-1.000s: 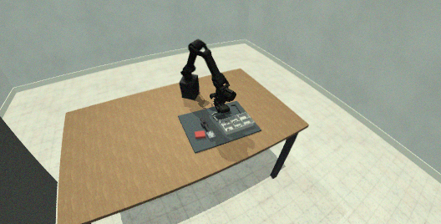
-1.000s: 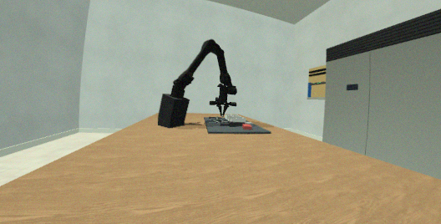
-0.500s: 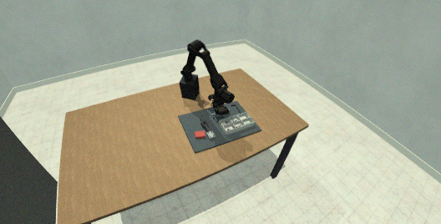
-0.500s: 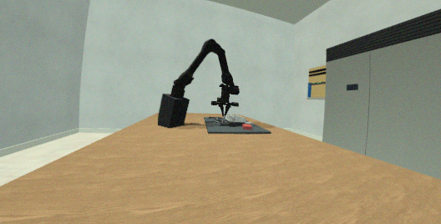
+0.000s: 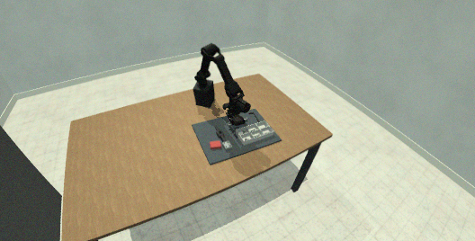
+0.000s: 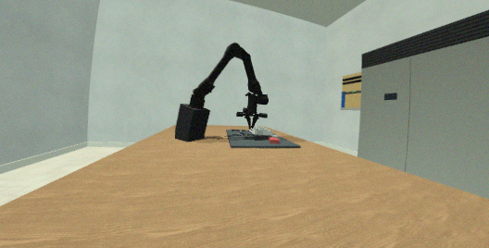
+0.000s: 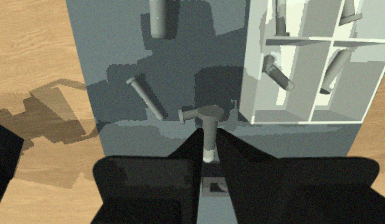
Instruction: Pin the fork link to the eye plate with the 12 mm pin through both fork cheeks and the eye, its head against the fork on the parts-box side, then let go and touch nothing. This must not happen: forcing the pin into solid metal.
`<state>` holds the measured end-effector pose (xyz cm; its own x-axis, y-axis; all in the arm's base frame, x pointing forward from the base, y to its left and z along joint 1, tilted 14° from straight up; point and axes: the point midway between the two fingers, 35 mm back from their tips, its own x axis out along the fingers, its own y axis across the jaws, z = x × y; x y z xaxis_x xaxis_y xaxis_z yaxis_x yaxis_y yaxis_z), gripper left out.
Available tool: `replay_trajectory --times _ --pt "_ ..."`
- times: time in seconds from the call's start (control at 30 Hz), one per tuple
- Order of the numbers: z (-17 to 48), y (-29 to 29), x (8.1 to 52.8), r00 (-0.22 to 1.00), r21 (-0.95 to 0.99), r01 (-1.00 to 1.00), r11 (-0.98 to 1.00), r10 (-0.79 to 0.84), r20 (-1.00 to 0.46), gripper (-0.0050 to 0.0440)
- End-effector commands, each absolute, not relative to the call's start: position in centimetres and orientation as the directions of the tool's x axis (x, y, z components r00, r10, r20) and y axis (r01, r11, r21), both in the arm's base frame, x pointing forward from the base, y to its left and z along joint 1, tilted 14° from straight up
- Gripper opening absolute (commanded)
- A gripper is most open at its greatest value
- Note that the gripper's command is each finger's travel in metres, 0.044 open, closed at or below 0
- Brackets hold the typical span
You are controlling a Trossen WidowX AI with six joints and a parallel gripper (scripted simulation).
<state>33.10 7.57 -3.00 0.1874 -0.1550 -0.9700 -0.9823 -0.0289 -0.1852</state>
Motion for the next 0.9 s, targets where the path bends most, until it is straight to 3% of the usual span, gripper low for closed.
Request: replay_trajectory --times 0.0,0.87 --pt "-2.7 7.1 33.7 0.191 -0.189 -0.982 -0.031 -0.152 -0.97 0.0014" --pt "-1.8 4.5 35.8 0.191 -0.189 -0.982 -0.031 -0.152 -0.97 0.0014"
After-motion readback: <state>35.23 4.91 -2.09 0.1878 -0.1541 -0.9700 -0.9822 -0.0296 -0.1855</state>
